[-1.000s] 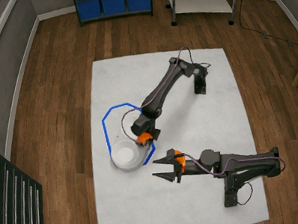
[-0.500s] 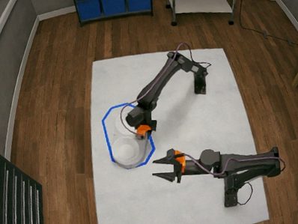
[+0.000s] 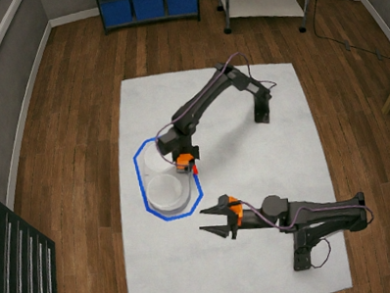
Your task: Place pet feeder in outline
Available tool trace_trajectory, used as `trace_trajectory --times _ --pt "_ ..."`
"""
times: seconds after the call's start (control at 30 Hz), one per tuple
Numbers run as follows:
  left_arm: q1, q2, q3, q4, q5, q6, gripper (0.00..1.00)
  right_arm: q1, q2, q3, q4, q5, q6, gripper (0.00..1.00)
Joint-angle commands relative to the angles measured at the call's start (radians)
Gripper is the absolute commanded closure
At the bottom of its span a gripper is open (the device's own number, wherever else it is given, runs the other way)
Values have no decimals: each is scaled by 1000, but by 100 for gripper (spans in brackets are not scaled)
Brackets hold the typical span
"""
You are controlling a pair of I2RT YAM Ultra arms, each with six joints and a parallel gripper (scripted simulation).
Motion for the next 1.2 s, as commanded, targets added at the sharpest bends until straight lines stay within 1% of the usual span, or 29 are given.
trace_trajectory --times 0.0,0.13,0.2,0.23,0.27,0.33,0.53,0.57,0.67,0.7,0.8,0.83,1.07,1.1,1.17 --pt "-4 1 17 8 -7 8 53 -27 -50 14 -38 -29 -144 84" --pt "-4 1 17 8 -7 8 53 -58 -48 32 -64 -39 -236 84" --pt "-4 1 17 8 -7 8 53 -75 6 37 -80 -49 -284 84" --pt "-4 1 17 8 -7 8 53 -78 1 45 -85 -48 -283 84" --pt "-4 1 17 8 -7 8 53 -69 15 55 -78 -39 -229 84" --pt "-4 1 17 8 -7 8 53 -54 -12 47 -80 -43 -230 84" --pt "-4 1 17 8 -7 8 53 -46 9 59 -79 -43 -226 84" --pt "-4 1 17 8 -7 8 53 -46 -5 61 -79 -43 -225 84" --pt "-4 1 17 8 -7 8 53 -43 10 60 -79 -43 -209 84" --pt "-4 1 17 8 -7 8 53 -42 -5 63 -79 -43 -213 84" --pt "-4 1 17 8 -7 8 53 -40 10 64 -79 -42 -211 84" --pt "-4 1 17 8 -7 8 53 -40 -7 63 -80 -42 -211 84" --pt "-4 1 17 8 -7 8 53 -39 1 58 -72 -42 -212 84" --pt "-4 1 17 8 -7 8 53 -35 6 69 -69 -42 -218 53" --pt "-4 1 17 8 -7 8 53 -37 8 61 -74 -42 -218 53"
